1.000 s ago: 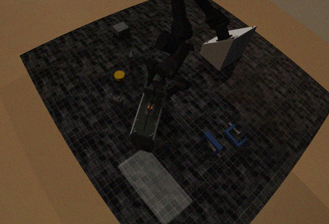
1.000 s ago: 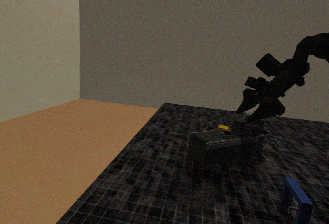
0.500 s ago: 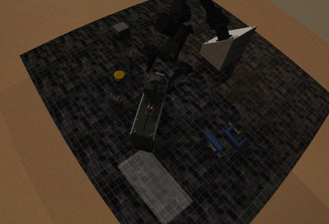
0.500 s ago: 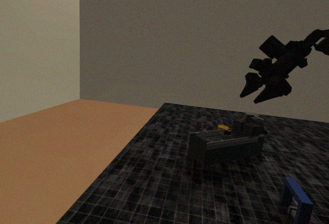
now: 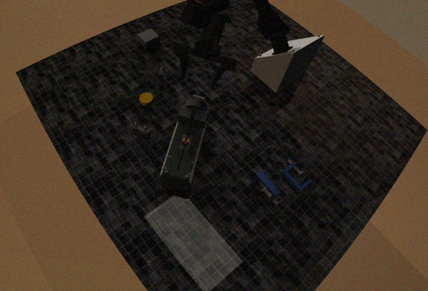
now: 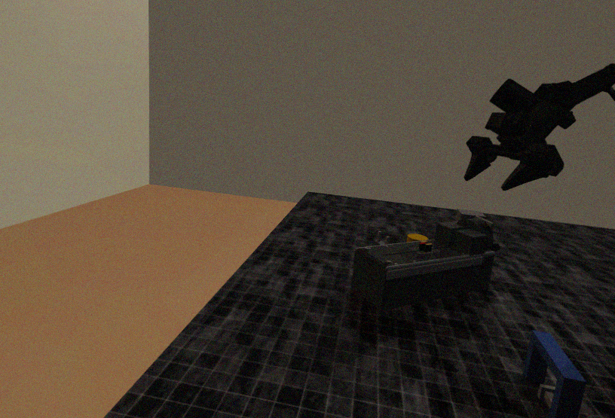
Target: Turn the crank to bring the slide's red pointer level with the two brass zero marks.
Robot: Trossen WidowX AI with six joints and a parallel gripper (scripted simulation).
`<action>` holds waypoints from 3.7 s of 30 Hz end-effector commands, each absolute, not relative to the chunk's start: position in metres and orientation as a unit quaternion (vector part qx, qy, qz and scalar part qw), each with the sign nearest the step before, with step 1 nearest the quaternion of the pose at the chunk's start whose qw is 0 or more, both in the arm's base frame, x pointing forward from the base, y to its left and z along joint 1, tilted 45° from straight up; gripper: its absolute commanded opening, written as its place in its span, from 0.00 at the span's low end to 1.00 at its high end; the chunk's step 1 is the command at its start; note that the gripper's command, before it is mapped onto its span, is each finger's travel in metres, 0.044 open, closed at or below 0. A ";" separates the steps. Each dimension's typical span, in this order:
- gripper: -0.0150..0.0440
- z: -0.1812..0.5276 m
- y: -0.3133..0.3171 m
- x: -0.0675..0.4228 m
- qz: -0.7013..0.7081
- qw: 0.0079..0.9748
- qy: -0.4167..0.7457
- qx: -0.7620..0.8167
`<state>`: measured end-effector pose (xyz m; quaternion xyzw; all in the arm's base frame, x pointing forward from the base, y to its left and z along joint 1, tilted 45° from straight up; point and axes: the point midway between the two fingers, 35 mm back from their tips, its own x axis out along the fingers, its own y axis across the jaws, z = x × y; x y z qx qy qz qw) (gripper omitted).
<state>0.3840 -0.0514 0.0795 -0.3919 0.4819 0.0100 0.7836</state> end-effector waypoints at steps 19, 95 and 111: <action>1.00 0.048 -0.101 0.353 0.062 0.773 0.484 -0.405; 0.25 -0.024 -0.171 0.334 0.060 0.772 0.483 -0.408; 0.25 -0.032 -0.165 0.329 0.060 0.772 0.483 -0.408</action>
